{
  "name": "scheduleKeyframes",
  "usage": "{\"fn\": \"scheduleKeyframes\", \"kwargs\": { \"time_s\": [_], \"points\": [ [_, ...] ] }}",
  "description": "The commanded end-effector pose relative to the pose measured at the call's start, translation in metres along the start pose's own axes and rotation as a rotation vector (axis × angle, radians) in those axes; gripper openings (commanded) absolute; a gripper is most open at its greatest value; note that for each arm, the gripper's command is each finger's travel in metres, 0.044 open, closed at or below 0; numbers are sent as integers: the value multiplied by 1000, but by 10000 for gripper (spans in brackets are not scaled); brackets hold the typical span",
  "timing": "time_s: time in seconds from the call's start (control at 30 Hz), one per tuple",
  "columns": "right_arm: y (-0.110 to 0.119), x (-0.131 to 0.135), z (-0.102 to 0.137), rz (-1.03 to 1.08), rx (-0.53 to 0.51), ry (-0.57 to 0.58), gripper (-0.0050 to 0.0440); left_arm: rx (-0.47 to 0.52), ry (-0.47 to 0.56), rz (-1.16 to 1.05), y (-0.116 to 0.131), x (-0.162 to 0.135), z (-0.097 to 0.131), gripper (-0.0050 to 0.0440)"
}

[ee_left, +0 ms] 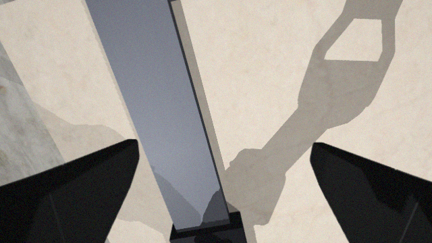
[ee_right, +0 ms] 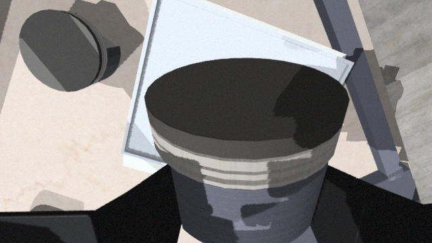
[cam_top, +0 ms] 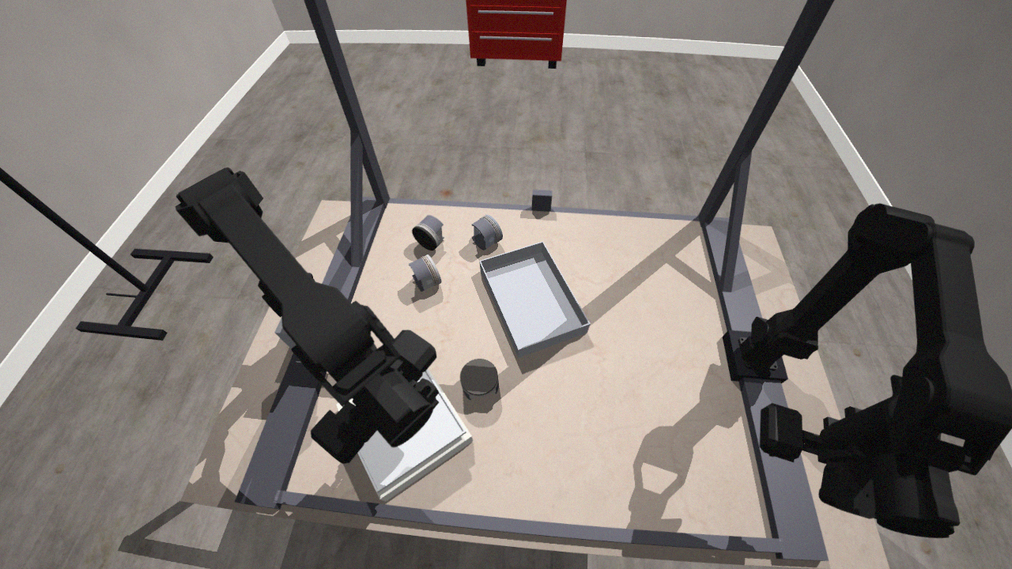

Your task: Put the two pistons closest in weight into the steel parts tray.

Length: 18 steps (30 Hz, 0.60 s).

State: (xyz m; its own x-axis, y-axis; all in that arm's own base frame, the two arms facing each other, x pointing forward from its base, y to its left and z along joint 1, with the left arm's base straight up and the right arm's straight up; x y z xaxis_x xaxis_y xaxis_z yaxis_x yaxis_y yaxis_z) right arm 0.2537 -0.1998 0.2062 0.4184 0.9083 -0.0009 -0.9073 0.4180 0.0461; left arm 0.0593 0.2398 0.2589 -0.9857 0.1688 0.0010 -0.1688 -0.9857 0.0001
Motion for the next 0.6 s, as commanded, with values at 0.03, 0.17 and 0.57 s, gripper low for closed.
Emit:
{"fn": "scheduleKeyframes", "kwargs": {
  "time_s": [0.03,0.17,0.57],
  "points": [
    [-5,2,11,134,-16,15,158,-17,2,-2,-2,0,5,400],
    [-6,2,11,239,2,20,158,-17,2,-2,-2,0,5,400],
    [-10,4,11,502,48,31,158,-17,2,-2,-2,0,5,400]
  ]
}}
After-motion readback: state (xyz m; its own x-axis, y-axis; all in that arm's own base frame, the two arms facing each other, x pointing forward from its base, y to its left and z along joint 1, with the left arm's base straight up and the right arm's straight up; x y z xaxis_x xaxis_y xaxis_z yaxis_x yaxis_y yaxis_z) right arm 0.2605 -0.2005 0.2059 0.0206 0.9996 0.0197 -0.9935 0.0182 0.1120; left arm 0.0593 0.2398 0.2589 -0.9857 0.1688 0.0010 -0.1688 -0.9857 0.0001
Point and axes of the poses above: on each arm, the point midway between the two fingers, 35 mm back from their tips, its own z axis back along the fingers, its own x axis across the jaws, y = z × x, the point moved 9 cm from there along z, back along the fingers, and after that the axes turned 4 degrees about z, right-handed, at the moved point
